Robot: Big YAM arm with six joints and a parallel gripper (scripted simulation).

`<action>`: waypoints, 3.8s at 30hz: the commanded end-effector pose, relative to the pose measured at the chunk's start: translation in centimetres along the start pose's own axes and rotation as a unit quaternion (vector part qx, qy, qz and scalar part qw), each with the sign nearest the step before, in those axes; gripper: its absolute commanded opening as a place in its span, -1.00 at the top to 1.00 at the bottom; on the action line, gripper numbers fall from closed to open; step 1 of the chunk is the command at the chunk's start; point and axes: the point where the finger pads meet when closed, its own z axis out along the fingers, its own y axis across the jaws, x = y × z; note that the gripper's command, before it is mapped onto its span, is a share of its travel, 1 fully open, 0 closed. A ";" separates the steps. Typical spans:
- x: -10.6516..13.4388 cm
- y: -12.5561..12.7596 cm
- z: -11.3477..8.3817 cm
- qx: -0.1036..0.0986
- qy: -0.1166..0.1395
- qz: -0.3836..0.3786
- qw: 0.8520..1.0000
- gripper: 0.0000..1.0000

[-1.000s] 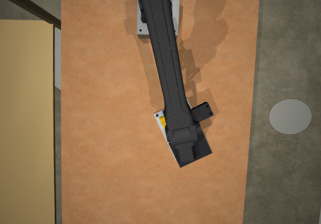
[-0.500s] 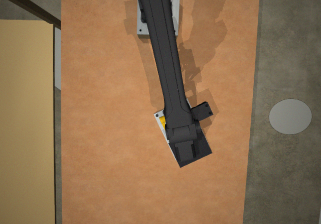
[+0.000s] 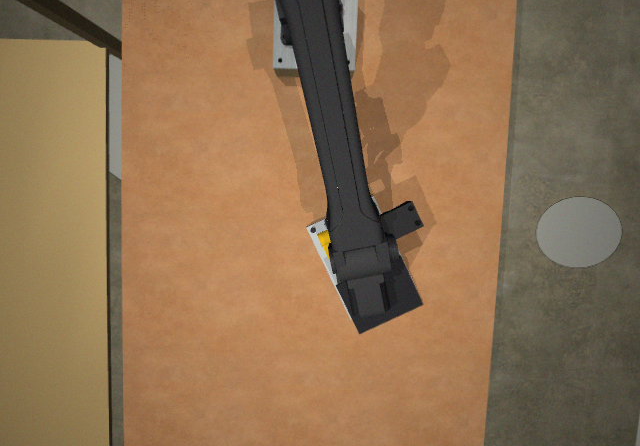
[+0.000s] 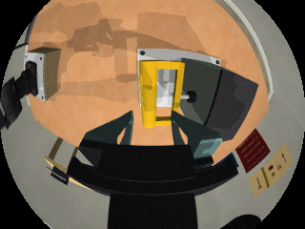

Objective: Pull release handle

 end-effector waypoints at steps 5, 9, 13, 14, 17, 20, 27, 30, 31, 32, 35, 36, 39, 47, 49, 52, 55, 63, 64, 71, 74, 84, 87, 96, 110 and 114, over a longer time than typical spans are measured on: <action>-0.4 0.1 1.8 -0.011 -0.001 -0.010 1.000 -0.06; -0.4 0.1 2.0 -0.011 -0.001 -0.010 1.000 -0.06; -0.4 0.1 2.1 -0.011 -0.001 -0.010 1.000 -0.06; -0.4 0.1 2.2 -0.011 -0.001 -0.010 1.000 -0.06; -0.4 0.1 2.2 -0.011 -0.001 -0.010 1.000 -0.06; -0.4 0.2 2.4 -0.014 -0.002 -0.010 1.000 -0.06; -0.5 0.4 3.0 -0.022 -0.004 -0.010 1.000 -0.06; -0.5 0.5 3.2 -0.025 -0.004 -0.009 1.000 -0.06; -0.5 0.6 3.4 -0.026 -0.005 -0.009 1.000 -0.06; -0.5 0.6 3.5 -0.027 -0.005 -0.009 1.000 -0.06; -0.5 0.7 3.6 -0.029 -0.005 -0.009 1.000 -0.06; -0.5 0.7 3.6 -0.029 -0.005 -0.009 1.000 -0.06; -0.4 0.8 3.8 -0.031 -0.006 -0.008 0.999 -0.06; -0.4 0.9 4.1 -0.036 -0.007 -0.007 0.999 -0.06; -0.4 1.0 4.2 -0.037 -0.007 -0.006 0.999 -0.06; -0.3 1.0 4.2 -0.037 -0.007 -0.006 0.999 -0.06; -0.3 1.0 4.2 -0.037 -0.007 -0.005 0.999 -0.06; -0.4 0.1 2.2 -0.011 -0.001 -0.010 1.000 -0.06; -0.4 0.1 2.2 -0.011 -0.001 -0.010 1.000 -0.06; -0.4 0.1 2.2 -0.011 -0.001 -0.010 1.000 -0.06; -0.4 0.1 2.2 -0.011 -0.001 -0.010 1.000 -0.06; -0.4 0.1 2.2 -0.011 -0.001 -0.010 1.000 -0.06; -0.4 0.1 2.2 -0.011 -0.001 -0.010 1.000 -0.06; -0.4 0.1 2.2 -0.011 -0.001 -0.010 1.000 -0.06; -0.2 -0.1 2.2 -0.011 -0.001 -0.010 1.000 -0.06; -0.2 -0.1 2.2 -0.011 -0.001 -0.010 1.000 -0.06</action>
